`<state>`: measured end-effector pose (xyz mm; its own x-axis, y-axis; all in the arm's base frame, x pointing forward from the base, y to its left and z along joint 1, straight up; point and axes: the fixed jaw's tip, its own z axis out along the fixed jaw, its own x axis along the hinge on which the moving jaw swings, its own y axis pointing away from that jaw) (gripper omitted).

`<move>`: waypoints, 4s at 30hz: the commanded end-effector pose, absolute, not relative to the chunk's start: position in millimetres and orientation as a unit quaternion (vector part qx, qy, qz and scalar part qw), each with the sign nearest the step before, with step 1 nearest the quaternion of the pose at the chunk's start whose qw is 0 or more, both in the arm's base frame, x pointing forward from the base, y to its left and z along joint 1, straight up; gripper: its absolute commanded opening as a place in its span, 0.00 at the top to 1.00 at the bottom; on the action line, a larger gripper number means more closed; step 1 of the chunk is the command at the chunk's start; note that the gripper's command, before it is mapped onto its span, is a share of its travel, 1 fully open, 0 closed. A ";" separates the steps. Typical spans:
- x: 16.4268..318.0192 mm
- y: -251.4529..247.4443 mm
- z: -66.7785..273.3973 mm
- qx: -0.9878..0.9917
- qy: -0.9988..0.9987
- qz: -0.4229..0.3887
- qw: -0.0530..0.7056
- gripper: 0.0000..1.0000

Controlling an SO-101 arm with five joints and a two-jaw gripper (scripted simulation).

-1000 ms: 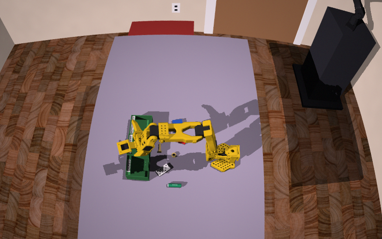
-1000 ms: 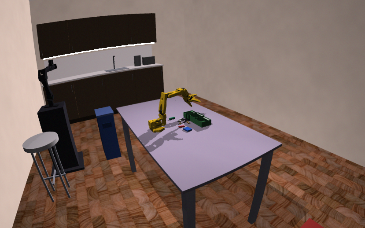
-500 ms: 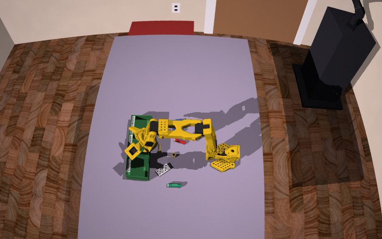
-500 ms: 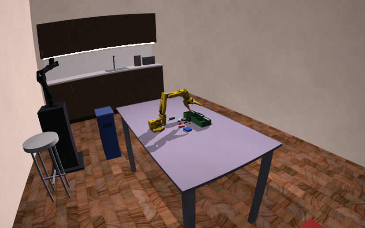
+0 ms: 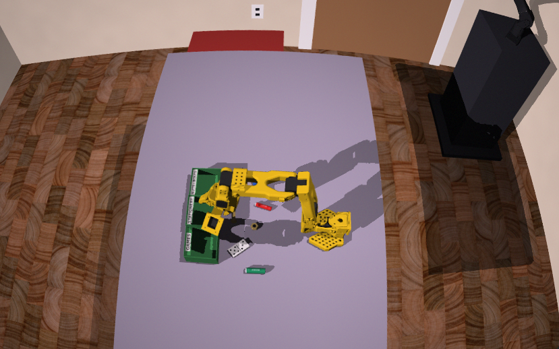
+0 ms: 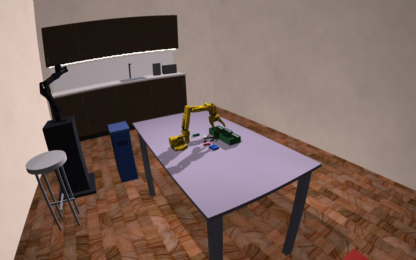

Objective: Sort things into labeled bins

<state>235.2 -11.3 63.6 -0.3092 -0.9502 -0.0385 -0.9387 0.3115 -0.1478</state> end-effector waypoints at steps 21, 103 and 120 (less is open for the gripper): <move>212.4 -29.7 65.0 -0.719 0.695 -0.020 0.015 0.77; 207.2 -34.7 9.2 -0.723 0.691 -0.008 0.005 0.78; 207.2 -34.7 9.2 -0.723 0.691 -0.008 0.005 0.78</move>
